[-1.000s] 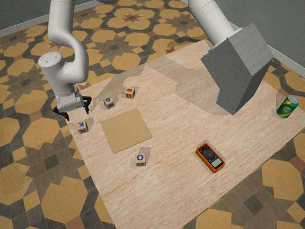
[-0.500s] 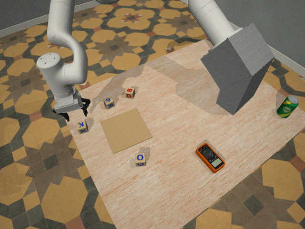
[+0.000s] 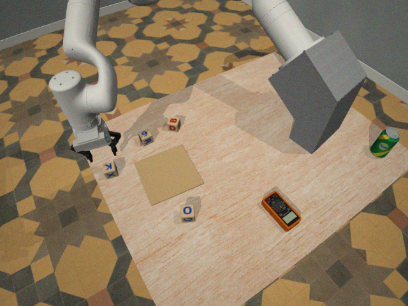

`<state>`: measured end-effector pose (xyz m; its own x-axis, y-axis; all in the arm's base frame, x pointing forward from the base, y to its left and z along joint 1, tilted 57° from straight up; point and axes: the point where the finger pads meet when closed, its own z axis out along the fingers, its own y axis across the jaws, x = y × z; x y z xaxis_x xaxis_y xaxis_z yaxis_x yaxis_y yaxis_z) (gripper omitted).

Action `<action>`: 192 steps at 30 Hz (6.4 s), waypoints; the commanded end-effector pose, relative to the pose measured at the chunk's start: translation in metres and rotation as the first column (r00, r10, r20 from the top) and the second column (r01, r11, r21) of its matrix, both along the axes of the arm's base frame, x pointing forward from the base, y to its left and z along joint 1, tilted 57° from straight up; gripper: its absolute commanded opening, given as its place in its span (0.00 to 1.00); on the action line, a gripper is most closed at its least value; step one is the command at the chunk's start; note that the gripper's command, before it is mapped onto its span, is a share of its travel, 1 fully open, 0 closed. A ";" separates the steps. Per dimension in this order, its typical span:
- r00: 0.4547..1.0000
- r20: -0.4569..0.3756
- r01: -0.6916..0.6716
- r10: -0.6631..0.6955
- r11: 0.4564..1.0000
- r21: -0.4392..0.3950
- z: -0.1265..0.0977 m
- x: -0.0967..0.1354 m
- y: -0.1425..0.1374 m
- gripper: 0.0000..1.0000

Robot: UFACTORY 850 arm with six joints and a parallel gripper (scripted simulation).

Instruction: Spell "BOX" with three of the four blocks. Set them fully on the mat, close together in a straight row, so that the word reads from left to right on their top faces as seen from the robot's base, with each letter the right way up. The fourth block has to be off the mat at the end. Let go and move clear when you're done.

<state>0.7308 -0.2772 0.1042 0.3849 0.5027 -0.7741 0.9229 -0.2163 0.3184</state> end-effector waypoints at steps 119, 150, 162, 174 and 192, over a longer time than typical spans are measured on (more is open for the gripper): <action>1.000 0.001 -0.001 0.001 1.000 0.000 -0.028 0.002 -0.043 0.87; 1.000 0.001 -0.001 0.001 1.000 0.000 -0.028 0.002 -0.043 0.87; 1.000 0.001 -0.001 0.001 1.000 0.000 -0.028 0.002 -0.043 0.87; 1.000 0.001 -0.001 0.001 1.000 0.000 -0.037 0.002 -0.058 0.87; 1.000 0.001 -0.001 0.001 1.000 0.000 -0.056 0.002 -0.086 0.87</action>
<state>0.7312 -0.3617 0.0489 0.3850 0.5025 -0.7741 0.9229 -0.2165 0.3184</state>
